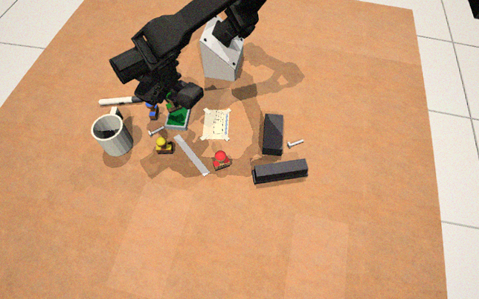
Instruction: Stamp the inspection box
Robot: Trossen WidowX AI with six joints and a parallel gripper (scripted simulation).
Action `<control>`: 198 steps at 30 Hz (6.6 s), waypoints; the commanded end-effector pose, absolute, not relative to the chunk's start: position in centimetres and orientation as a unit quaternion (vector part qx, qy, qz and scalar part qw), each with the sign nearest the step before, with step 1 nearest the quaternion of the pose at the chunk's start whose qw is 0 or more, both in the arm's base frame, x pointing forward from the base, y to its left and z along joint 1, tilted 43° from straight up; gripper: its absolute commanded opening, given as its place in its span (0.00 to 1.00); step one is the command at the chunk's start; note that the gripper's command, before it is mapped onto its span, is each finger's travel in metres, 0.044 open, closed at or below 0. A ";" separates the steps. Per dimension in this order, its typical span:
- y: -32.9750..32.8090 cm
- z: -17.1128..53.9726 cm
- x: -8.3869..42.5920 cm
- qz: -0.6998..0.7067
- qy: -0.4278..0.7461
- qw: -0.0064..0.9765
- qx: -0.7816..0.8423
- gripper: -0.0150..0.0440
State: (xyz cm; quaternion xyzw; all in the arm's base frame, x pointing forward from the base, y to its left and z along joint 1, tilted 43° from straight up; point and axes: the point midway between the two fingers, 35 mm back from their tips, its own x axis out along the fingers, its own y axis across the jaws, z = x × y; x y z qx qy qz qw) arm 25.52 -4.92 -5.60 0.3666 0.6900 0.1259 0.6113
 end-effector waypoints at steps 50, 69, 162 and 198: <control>-2.8 -7.5 25.1 0.128 0.690 0.611 0.367 0.25; -2.5 -7.8 25.1 0.128 0.690 0.611 0.367 0.25; -6.5 -3.5 25.1 0.127 0.690 0.611 0.366 0.25; 2.3 4.7 25.8 0.466 0.519 0.717 0.015 0.25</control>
